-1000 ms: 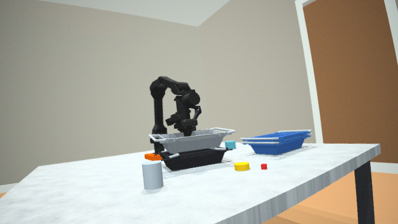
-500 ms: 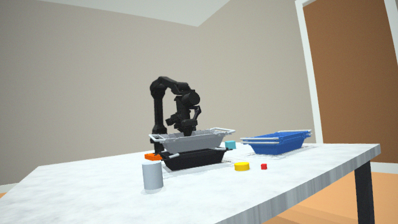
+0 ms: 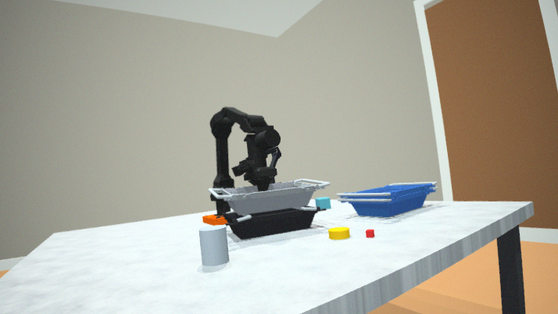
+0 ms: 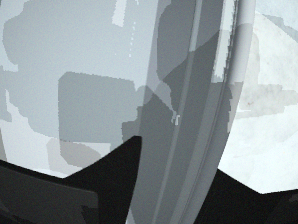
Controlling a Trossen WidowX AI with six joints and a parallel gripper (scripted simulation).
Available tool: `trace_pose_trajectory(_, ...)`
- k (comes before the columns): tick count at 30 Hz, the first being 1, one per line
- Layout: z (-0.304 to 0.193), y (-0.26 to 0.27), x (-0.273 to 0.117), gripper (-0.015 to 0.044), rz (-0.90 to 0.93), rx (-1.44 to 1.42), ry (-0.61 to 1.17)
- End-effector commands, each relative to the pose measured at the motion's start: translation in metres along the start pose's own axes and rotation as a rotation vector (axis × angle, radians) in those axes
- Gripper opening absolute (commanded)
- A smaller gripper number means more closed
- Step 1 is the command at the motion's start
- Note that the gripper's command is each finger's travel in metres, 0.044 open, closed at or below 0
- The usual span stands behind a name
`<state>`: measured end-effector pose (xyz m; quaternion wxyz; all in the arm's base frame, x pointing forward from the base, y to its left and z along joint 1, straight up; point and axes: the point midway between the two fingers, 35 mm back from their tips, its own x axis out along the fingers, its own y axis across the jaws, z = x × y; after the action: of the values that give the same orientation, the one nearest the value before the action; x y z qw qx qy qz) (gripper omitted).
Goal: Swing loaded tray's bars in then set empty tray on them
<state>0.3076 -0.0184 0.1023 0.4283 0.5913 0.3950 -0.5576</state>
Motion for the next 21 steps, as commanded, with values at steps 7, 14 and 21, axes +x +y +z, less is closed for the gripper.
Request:
trace_pose_trajectory(7,0.0007,-0.0071,0.0064,0.0117,-0.036,0.004,-0.001)
trace_pose_trajectory(14,0.0007,-0.0071,0.0064,0.0220,-0.036,0.004,-0.001)
trace_pose_trajectory(21,0.0007,-0.0071,0.0064,0.0323,-0.036,0.004,-0.001)
